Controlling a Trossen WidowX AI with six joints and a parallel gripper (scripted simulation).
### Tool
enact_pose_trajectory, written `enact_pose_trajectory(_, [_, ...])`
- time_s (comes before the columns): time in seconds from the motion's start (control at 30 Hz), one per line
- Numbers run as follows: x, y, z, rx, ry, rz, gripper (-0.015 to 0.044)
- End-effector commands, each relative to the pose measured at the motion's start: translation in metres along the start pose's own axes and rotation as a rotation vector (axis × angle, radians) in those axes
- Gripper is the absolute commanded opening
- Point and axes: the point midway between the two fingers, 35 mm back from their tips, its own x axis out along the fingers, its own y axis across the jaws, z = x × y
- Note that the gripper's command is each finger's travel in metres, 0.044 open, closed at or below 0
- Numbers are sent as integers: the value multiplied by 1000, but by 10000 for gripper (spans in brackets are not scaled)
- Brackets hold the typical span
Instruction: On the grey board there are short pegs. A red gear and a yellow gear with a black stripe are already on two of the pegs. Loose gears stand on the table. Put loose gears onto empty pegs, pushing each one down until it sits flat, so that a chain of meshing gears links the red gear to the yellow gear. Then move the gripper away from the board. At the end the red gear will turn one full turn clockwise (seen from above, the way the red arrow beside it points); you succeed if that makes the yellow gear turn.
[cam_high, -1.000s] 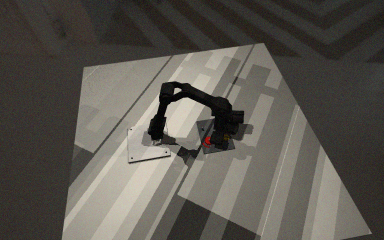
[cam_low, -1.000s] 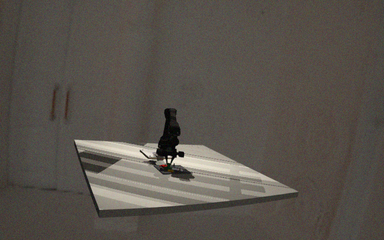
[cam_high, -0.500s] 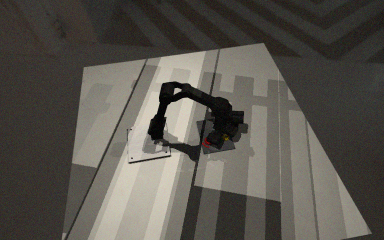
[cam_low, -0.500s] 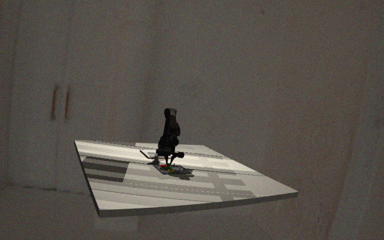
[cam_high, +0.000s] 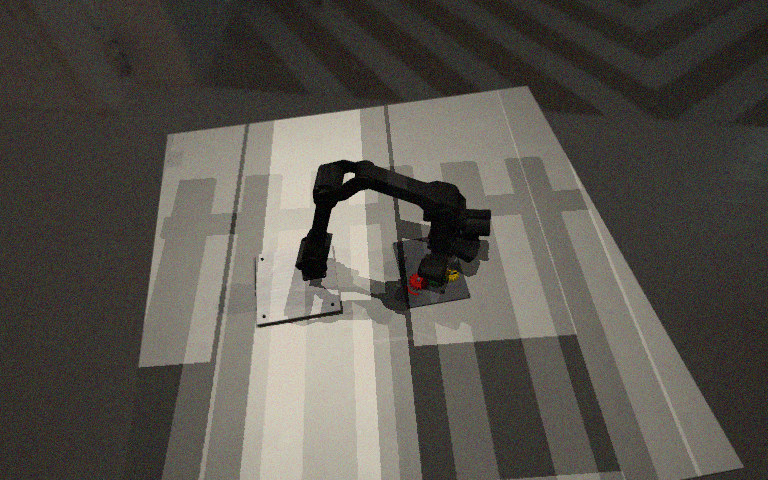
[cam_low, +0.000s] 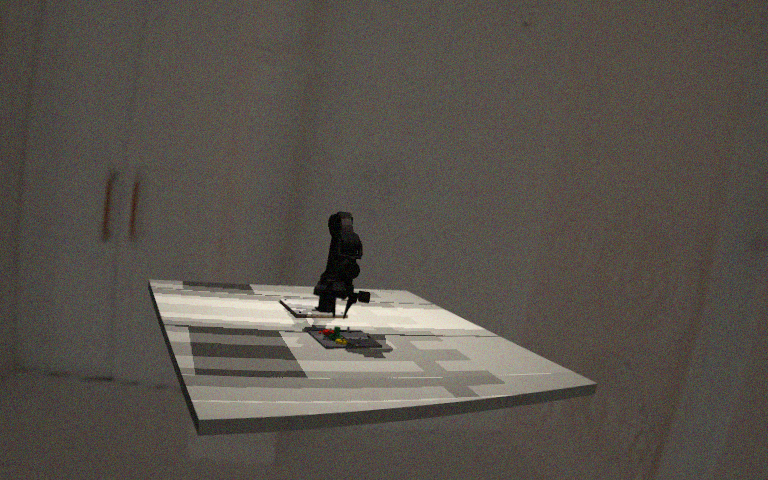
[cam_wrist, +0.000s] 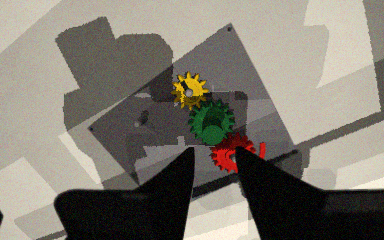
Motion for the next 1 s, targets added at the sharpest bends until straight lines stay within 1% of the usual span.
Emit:
enact_pose_trajectory(0.0, [-5,0,-1,2,8,-2,193])
enact_pose_trajectory(0.1, [-39,-1,-4,2,8,-2,271])
enact_pose_trajectory(0.13, [-45,-1,-5,2,8,-2,298])
enact_pose_trajectory(0.3, [-47,-1,-5,2,8,-2,429])
enact_pose_trajectory(0.33, [-47,-1,-5,2,8,-2,440])
enact_pose_trajectory(0.97, [-47,-1,-5,2,8,-2,440])
